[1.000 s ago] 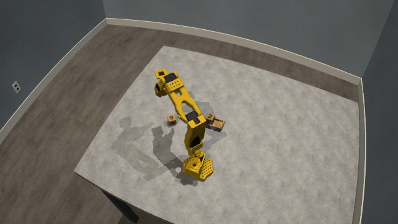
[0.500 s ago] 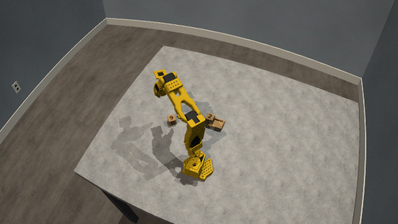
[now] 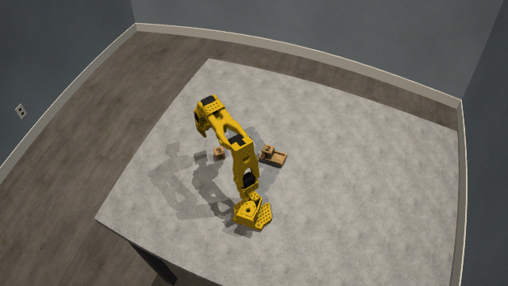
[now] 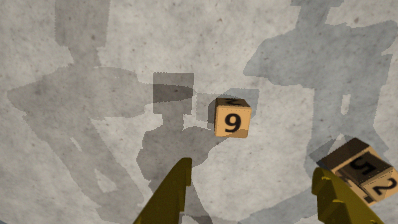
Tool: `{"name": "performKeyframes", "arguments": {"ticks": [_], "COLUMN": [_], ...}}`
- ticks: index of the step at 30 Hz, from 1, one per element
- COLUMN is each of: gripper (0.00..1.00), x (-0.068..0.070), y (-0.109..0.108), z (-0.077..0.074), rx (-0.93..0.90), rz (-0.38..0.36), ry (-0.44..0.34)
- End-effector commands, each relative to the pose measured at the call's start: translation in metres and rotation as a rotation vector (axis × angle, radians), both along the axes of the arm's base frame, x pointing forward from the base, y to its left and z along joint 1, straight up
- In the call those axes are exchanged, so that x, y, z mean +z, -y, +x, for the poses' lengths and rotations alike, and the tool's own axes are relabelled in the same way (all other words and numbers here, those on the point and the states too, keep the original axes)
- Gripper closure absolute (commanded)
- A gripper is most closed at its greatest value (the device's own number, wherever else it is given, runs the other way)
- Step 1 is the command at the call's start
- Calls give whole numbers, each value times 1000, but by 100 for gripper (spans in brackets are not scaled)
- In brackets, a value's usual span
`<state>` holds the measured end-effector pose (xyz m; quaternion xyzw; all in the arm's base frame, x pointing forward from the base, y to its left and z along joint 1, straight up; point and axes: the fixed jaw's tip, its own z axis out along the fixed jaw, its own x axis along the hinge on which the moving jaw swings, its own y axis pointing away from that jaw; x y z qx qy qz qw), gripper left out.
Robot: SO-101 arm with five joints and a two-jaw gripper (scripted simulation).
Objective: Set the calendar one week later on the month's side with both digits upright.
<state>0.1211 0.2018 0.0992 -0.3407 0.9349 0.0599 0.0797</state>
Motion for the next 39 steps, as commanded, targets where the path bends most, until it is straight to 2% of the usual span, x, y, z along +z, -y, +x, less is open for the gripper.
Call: {"name": "performKeyframes", "arguments": {"ticks": [1, 4, 8, 39], "gripper": [65, 65, 65, 65], "x": [-13, -25, -33, -35], "y": [-4, -2, 0, -1], "z": [0, -2, -3, -2], "rx": [0, -1, -1, -4], "rz": [-41, -93, -126, -127], "ry": [-29, -62, -83, -84]}}
